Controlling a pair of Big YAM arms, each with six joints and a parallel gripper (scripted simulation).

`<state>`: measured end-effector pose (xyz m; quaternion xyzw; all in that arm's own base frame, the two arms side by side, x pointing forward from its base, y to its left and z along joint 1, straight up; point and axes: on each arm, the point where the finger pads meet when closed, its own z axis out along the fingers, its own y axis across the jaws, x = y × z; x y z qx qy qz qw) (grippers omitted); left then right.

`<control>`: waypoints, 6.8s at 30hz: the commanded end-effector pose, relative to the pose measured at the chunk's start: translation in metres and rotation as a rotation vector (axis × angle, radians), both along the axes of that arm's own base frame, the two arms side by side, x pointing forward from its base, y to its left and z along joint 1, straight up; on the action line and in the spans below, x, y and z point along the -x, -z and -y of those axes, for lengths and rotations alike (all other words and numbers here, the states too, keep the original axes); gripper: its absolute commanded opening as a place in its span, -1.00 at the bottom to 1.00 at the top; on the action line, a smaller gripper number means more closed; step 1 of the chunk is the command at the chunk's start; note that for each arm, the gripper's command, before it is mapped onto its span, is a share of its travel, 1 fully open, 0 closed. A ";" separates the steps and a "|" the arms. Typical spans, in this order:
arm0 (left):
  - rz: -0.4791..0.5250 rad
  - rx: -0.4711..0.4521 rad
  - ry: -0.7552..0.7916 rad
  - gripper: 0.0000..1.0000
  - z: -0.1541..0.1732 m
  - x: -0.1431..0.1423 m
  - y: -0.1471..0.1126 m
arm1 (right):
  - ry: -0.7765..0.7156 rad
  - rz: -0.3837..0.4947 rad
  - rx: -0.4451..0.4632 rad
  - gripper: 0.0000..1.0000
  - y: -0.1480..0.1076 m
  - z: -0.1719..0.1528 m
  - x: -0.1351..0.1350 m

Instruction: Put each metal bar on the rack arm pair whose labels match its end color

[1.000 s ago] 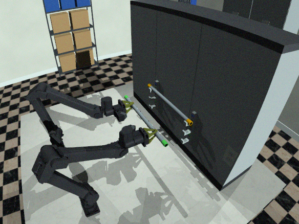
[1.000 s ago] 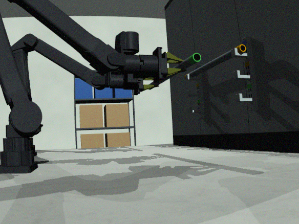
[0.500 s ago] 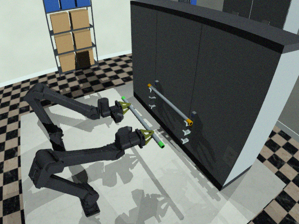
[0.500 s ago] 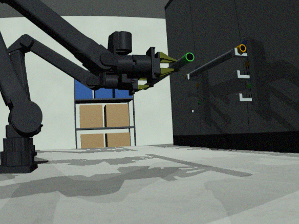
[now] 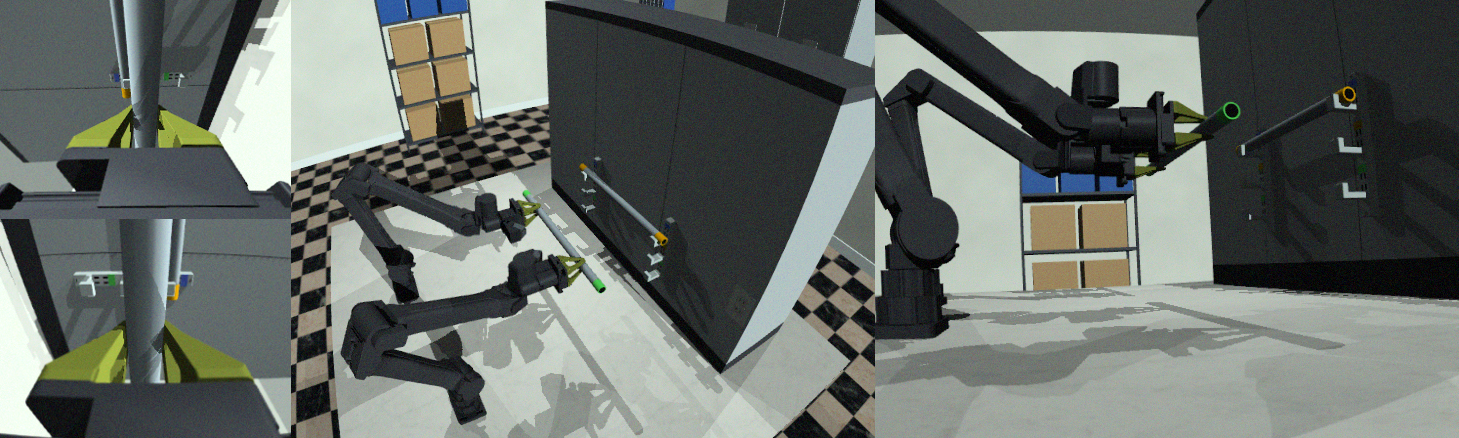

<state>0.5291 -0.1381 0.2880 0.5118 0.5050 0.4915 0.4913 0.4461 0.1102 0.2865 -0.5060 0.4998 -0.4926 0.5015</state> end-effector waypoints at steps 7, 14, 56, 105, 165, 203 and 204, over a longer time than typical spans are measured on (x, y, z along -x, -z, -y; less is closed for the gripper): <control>0.069 0.030 -0.014 -1.00 -0.004 0.017 -0.030 | 0.011 0.064 -0.022 -1.00 -0.030 0.003 0.016; 0.069 0.029 -0.014 -1.00 -0.004 0.017 -0.029 | 0.011 0.064 -0.022 -1.00 -0.030 0.003 0.017; 0.069 0.029 -0.014 -1.00 -0.003 0.019 -0.024 | 0.011 0.064 -0.022 -1.00 -0.026 0.004 0.021; 0.069 0.029 -0.014 -1.00 -0.004 0.013 0.041 | 0.012 0.064 -0.022 -1.00 0.037 0.004 0.016; 0.070 0.030 -0.014 -1.00 -0.005 -0.045 0.054 | 0.012 0.065 -0.021 -1.00 0.049 0.002 -0.042; 0.071 0.030 -0.014 -1.00 -0.005 -0.101 0.054 | 0.013 0.066 -0.021 -1.00 0.048 0.001 -0.098; 0.071 0.030 -0.014 -1.00 -0.005 -0.103 0.054 | 0.013 0.066 -0.021 -1.00 0.048 0.001 -0.100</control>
